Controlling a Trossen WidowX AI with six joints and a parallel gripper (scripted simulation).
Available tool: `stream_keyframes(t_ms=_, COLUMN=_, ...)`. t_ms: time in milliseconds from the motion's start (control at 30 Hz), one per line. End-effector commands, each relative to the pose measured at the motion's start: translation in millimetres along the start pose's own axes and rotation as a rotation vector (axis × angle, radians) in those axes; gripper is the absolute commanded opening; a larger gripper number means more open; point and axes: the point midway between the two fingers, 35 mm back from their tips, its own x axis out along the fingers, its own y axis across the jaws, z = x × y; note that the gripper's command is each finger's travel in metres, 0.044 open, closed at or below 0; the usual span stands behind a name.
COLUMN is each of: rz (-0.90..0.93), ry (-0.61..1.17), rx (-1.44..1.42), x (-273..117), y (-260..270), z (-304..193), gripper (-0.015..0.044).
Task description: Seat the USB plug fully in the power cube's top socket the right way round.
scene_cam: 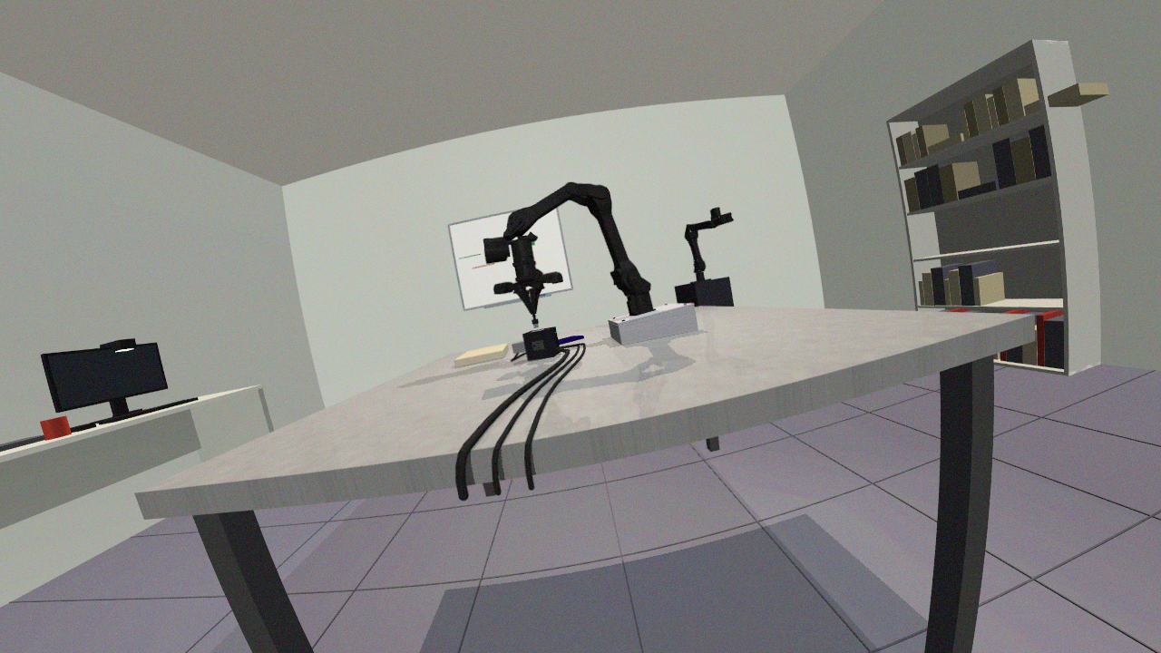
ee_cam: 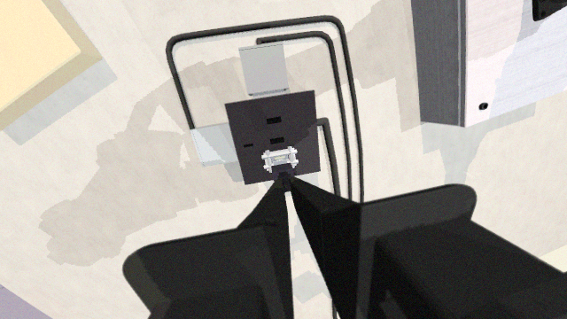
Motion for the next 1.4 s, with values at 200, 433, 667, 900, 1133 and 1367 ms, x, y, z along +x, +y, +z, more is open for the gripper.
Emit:
stream_keyframes(t_ms=200, rz=-0.006, ry=-0.003, rx=-0.004, x=3.4, y=-0.8, z=0.3, gripper=0.0)
stream_keyframes(t_ms=433, rz=-0.006, ry=-0.003, rx=-0.004, x=4.3, y=-0.8, z=0.3, gripper=0.0)
stream_keyframes(t_ms=667, rz=-0.006, ry=-0.003, rx=-0.004, x=5.1, y=-0.8, z=0.3, gripper=0.0)
stream_keyframes(t_ms=900, rz=-0.006, ry=-0.003, rx=-0.004, x=6.0, y=-0.8, z=0.3, gripper=0.0)
stream_keyframes(t_ms=1133, rz=-0.006, ry=-0.003, rx=-0.004, x=6.8, y=-0.8, z=0.3, gripper=0.0)
stream_keyframes(t_ms=1367, rz=-0.006, ry=-0.003, rx=-0.004, x=7.6, y=-0.8, z=0.3, gripper=0.0)
